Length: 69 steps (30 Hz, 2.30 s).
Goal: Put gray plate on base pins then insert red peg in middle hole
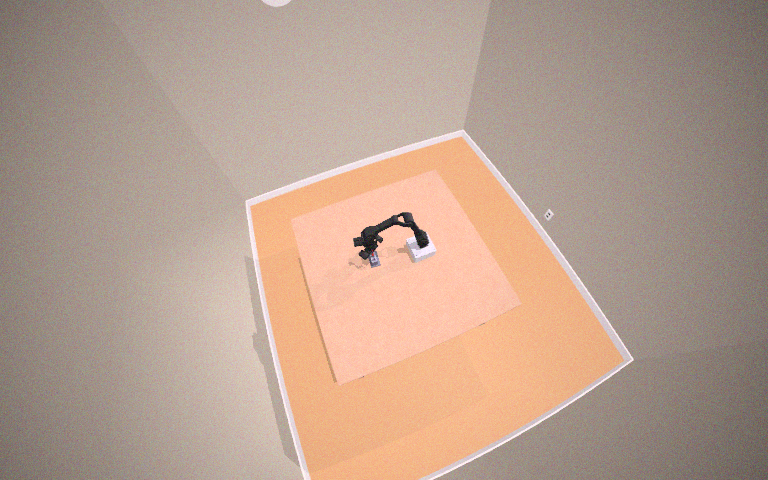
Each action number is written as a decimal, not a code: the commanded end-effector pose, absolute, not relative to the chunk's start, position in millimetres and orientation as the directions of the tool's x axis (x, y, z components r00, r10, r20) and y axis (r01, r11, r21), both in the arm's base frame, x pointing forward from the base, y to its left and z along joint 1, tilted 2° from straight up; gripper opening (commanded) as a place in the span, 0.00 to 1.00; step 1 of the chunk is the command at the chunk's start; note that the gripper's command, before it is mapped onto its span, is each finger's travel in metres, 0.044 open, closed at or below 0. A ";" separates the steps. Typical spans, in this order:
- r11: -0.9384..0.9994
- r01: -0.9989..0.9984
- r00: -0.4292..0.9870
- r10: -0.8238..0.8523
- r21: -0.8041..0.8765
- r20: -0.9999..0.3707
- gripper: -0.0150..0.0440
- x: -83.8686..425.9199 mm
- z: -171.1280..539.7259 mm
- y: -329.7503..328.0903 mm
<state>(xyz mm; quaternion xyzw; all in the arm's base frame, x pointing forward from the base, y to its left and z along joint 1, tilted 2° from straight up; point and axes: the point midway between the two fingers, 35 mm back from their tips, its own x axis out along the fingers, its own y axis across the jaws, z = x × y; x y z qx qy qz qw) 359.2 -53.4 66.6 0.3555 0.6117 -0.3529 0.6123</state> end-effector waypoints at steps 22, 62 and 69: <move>0.498 0.867 0.003 0.003 0.004 -1.000 0.25 359.4 66.6 -52.7; 0.500 0.866 0.004 0.003 0.004 -1.000 0.25 359.7 51.3 -52.8; 0.500 0.866 0.003 0.003 0.004 -1.000 0.25 358.6 49.7 -53.0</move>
